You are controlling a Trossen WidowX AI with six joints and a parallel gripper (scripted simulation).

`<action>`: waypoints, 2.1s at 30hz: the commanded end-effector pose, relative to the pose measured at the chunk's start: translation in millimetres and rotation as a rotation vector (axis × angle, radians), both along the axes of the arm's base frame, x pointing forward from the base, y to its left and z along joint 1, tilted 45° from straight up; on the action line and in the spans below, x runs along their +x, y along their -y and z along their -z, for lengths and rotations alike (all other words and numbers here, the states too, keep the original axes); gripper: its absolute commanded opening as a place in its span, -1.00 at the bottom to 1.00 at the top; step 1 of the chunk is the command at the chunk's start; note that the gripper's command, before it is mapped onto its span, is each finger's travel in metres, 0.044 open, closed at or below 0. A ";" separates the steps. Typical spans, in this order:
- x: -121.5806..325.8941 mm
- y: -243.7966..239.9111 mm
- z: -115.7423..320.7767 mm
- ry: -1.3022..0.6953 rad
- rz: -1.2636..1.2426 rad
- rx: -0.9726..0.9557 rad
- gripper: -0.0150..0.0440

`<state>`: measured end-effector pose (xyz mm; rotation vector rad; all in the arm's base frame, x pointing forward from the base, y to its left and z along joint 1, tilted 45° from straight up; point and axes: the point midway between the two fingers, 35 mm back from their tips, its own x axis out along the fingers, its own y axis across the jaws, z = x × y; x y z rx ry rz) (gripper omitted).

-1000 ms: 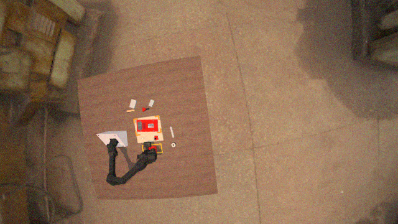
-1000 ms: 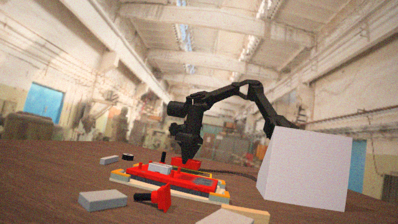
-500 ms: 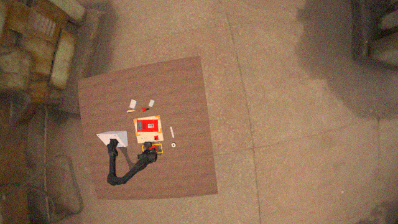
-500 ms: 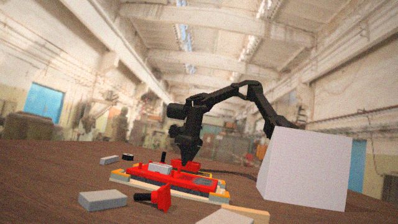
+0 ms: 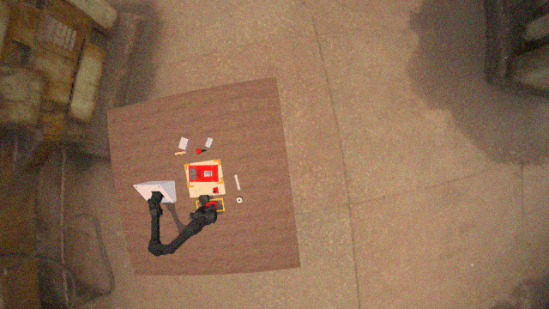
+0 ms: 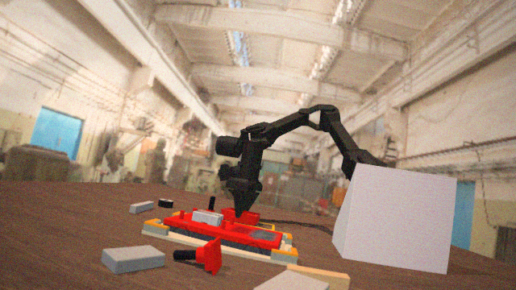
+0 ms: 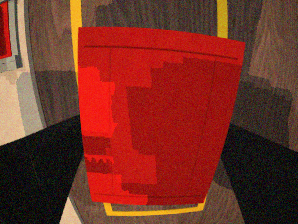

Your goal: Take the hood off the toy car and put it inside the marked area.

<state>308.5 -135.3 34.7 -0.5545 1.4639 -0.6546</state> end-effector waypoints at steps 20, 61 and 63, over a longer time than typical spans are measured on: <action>2.7 -31.0 -29.0 0.000 0.000 0.001 1.00; 0.8 -51.2 -50.2 0.000 0.000 -0.005 1.00; 0.8 -51.2 -50.2 0.000 0.000 -0.005 1.00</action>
